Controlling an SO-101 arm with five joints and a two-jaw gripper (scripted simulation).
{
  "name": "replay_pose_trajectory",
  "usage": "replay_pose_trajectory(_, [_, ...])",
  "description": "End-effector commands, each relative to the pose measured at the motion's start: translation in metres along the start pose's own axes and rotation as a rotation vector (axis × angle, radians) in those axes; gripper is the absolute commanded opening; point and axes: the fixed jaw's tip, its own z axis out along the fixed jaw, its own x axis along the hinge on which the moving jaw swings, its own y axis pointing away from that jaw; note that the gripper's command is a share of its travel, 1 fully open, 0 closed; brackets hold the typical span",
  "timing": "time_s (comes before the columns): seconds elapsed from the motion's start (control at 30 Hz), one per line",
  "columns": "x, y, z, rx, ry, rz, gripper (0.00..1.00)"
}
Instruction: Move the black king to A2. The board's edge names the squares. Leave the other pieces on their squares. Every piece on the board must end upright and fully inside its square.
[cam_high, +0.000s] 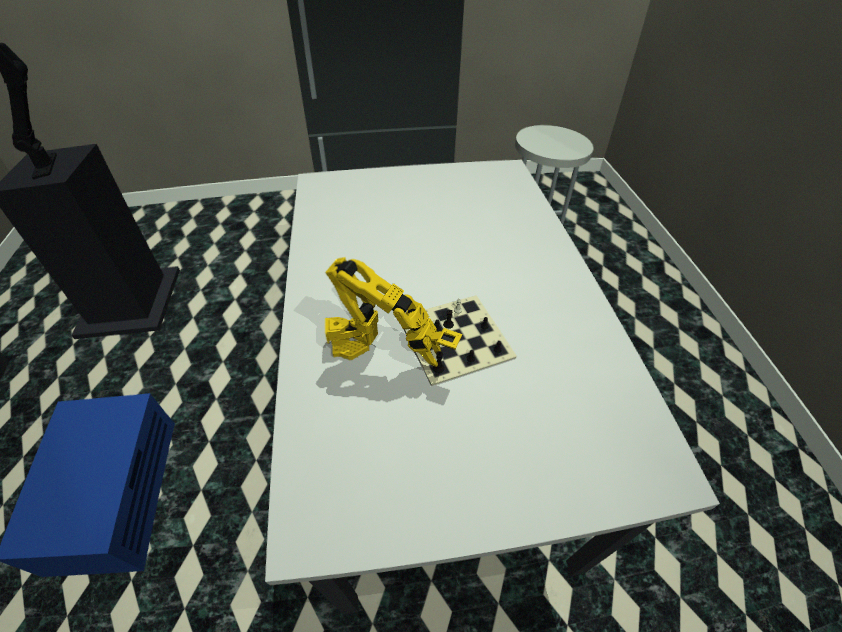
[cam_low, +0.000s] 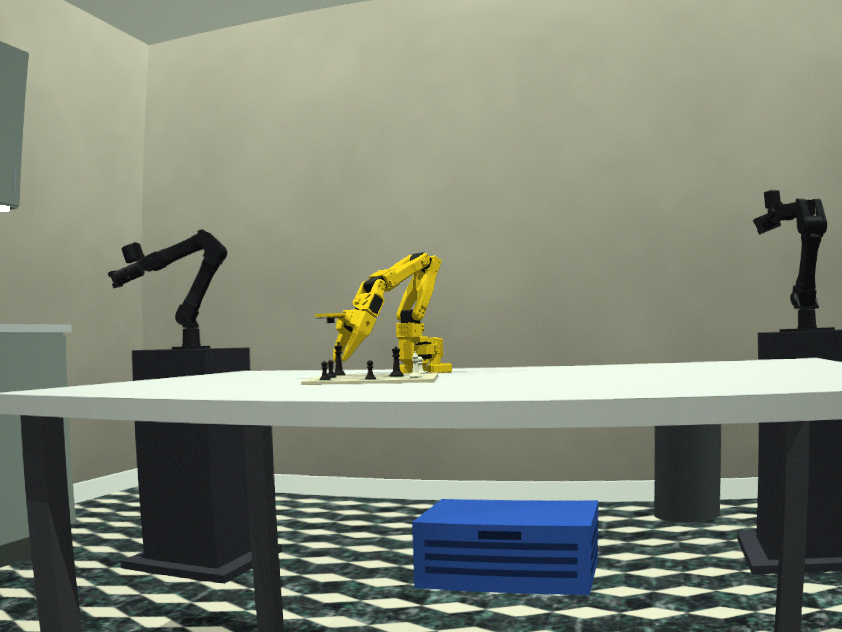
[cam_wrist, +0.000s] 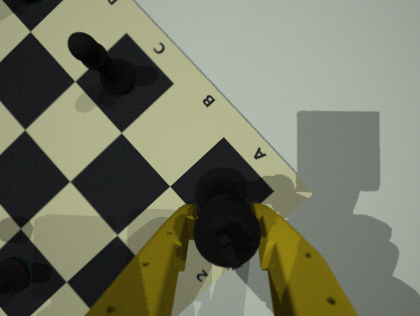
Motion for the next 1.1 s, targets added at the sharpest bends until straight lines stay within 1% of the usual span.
replay_pose_trajectory(0.0, [-0.0018, -0.0017, -0.0011, 0.004, -0.004, 0.017, 0.12])
replay_pose_trajectory(0.37, [-0.0018, -0.0041, -0.0011, 0.01, -0.004, 0.017, 0.12])
replay_pose_trajectory(0.7, [-0.0072, -0.0044, -0.0029, 0.01, -0.004, 0.018, 0.12])
replay_pose_trajectory(1.07, [-0.0067, -0.0044, -0.0019, 0.01, -0.004, 0.017, 0.12])
